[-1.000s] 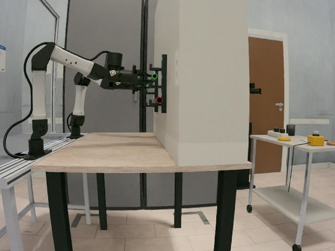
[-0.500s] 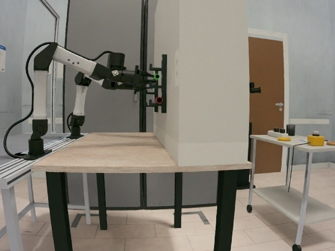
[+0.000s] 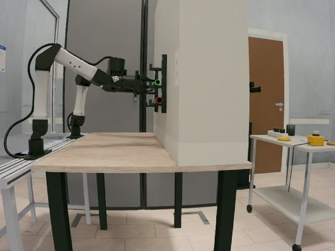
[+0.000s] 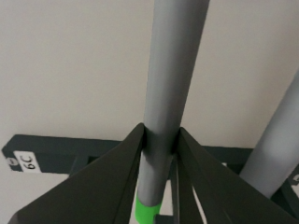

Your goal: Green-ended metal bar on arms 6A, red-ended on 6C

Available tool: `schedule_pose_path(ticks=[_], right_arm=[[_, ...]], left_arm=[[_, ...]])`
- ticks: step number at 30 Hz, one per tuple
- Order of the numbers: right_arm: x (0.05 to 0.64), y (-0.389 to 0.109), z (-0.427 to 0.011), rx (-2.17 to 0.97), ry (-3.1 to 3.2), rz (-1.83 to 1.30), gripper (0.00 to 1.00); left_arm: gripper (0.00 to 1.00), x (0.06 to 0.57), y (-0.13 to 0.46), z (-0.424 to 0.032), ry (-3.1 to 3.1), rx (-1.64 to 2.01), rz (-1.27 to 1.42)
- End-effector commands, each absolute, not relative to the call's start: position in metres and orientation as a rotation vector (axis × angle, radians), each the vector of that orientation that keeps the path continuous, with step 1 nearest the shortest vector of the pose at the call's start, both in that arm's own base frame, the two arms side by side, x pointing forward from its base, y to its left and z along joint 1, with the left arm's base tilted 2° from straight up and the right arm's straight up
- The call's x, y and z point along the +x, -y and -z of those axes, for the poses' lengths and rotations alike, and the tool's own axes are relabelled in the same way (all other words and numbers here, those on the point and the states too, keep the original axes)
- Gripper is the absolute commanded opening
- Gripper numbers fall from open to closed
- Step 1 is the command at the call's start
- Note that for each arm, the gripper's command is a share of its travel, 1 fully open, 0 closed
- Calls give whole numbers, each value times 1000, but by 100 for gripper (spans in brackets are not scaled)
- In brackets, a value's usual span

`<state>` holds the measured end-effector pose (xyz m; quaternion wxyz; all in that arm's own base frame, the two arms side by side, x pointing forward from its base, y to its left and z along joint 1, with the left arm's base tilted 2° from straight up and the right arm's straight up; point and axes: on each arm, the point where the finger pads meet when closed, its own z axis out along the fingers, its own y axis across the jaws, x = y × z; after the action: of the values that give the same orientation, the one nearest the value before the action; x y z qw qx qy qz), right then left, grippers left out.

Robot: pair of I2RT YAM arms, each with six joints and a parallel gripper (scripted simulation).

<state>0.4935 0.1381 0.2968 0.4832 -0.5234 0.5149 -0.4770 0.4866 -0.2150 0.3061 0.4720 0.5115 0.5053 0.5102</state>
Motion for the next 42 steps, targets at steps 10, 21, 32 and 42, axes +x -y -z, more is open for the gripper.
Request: schedule_pose_path(ticks=[10,21,32,42], right_arm=[[495,-140,-307,-1224,-1192,1190,0],[495,-140,-303,-1224,-1192,1190,0],[495,-140,-298,-1224,-1192,1190,0],[495,-140,-298,-1224,-1192,1190,13]], left_arm=[[0,489,220,-312,-1195,1198,-1246],[0,489,220,-308,-1195,1198,-1246],[0,489,220,-303,-1195,1198,-1246],[13,489,220,-303,-1195,1198,-1246]])
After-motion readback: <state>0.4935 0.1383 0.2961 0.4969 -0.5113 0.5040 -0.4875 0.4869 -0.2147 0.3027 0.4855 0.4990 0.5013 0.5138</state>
